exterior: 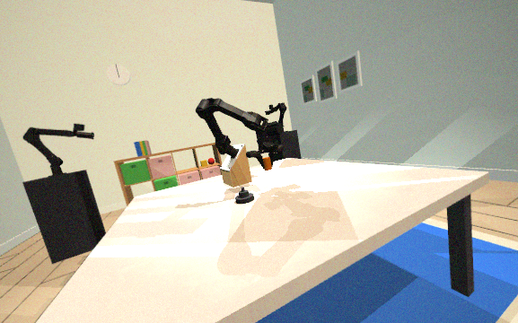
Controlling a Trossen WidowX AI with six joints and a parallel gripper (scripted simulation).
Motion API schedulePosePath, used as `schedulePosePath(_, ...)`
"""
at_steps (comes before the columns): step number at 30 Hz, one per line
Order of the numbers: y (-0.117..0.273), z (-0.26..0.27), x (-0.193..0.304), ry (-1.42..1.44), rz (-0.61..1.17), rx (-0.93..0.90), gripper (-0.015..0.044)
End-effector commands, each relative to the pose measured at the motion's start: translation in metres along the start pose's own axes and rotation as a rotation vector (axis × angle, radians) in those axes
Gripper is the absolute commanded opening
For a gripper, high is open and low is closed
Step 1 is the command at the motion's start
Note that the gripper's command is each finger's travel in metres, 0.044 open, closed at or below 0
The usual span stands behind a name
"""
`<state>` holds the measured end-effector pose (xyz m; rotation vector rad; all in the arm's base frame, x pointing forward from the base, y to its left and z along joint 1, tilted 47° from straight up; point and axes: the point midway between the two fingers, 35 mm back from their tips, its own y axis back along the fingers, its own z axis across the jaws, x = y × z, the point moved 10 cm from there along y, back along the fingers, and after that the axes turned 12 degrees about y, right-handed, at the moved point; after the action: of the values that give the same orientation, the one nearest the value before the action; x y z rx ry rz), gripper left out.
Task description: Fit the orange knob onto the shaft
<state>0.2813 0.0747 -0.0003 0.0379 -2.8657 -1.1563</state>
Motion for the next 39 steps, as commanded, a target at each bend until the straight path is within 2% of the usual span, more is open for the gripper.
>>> schedulePosePath(1,0.028,-0.001,0.002,-0.012,-0.005,-0.003,0.0)
schedulePosePath(4,0.044,-0.001,0.005,-0.013,-0.004,0.002,0.0)
schedulePosePath(8,0.045,-0.001,0.005,-0.013,-0.004,0.002,0.0)
schedulePosePath(39,0.024,-0.074,-0.031,-0.008,-0.01,-0.029,0.0)
